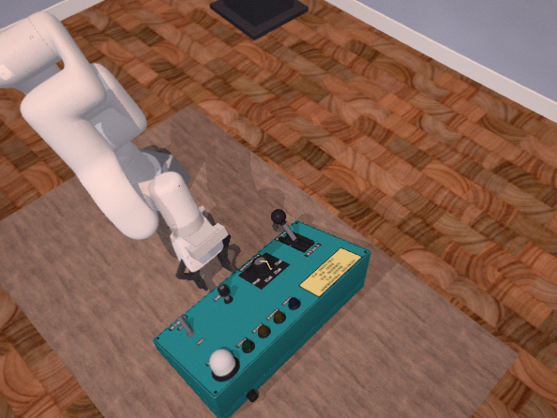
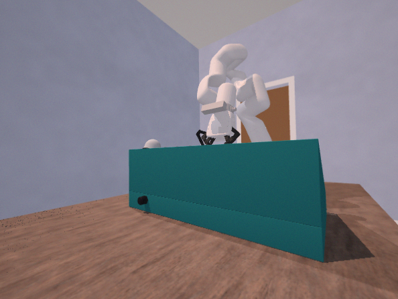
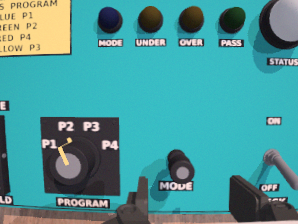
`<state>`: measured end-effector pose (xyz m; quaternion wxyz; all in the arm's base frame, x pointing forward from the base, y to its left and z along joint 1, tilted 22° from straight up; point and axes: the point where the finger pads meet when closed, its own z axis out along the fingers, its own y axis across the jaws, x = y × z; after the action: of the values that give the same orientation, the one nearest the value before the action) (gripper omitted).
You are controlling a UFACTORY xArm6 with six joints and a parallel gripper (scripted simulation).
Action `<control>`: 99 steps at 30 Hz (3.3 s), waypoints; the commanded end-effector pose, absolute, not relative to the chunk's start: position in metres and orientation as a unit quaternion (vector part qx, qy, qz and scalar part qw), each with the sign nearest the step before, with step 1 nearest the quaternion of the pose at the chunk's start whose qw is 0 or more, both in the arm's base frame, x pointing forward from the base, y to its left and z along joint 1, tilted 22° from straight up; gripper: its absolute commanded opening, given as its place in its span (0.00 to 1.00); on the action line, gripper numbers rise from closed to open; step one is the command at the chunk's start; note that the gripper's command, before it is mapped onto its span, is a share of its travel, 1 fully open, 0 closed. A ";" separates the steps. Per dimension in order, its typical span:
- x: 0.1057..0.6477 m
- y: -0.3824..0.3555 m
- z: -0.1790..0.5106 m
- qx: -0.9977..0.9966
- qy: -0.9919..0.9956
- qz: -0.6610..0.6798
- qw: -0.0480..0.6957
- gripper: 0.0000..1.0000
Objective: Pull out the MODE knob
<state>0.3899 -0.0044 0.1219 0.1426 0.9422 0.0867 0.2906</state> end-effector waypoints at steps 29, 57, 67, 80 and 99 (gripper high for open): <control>0.429 -0.016 0.080 0.932 0.085 0.319 0.149 0.76; 0.433 -0.016 0.077 0.932 0.085 0.319 0.149 0.76; 0.433 -0.016 0.077 0.932 0.085 0.319 0.149 0.00; 0.433 -0.016 0.077 0.932 0.085 0.319 0.149 0.00; 0.433 -0.016 0.078 0.932 0.085 0.319 0.149 0.00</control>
<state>0.4323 -0.0168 0.0765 0.1492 0.9323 0.0850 0.3183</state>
